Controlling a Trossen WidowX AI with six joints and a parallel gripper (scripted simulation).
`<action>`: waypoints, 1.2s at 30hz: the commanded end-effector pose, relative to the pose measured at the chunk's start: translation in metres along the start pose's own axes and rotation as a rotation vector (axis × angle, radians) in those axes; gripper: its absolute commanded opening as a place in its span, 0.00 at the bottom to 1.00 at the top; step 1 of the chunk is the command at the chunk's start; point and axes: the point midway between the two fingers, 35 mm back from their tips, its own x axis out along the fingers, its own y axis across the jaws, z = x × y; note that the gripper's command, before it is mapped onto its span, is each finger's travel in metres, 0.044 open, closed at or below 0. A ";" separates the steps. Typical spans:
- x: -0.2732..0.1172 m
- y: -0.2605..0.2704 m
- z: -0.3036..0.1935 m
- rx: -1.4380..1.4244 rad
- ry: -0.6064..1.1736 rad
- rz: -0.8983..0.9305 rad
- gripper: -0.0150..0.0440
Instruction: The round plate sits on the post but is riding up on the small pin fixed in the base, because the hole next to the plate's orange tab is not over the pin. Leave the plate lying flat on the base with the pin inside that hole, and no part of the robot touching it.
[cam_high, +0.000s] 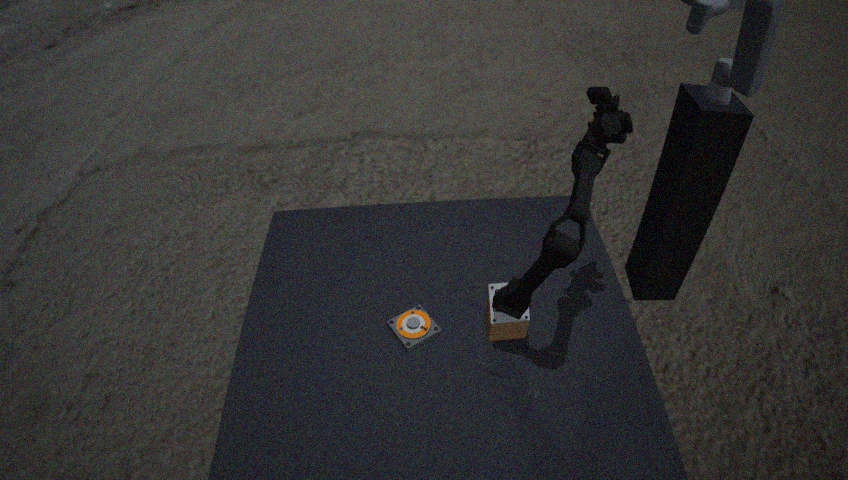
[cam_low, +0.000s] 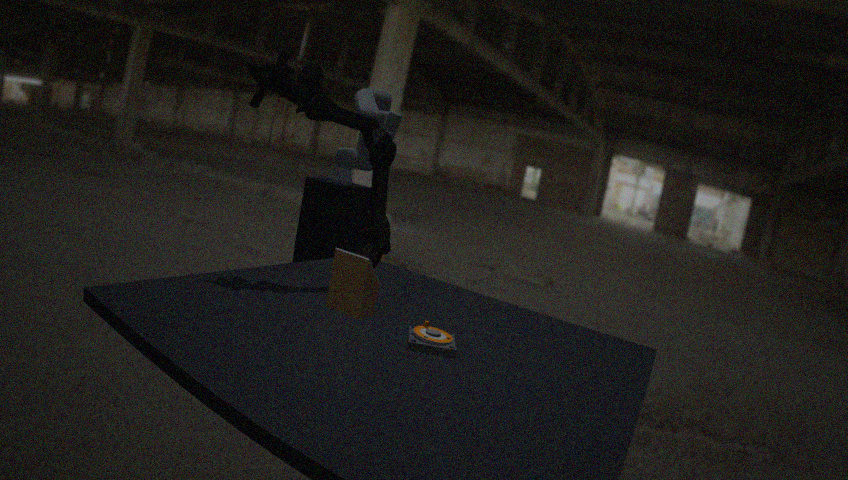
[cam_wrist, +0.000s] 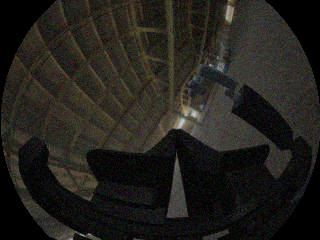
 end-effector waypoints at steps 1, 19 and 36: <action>-0.015 0.027 -0.054 -0.092 0.140 0.049 0.25; -0.201 0.109 -0.319 -0.654 0.868 0.412 0.25; -0.466 0.047 -0.438 -1.247 1.491 0.843 0.25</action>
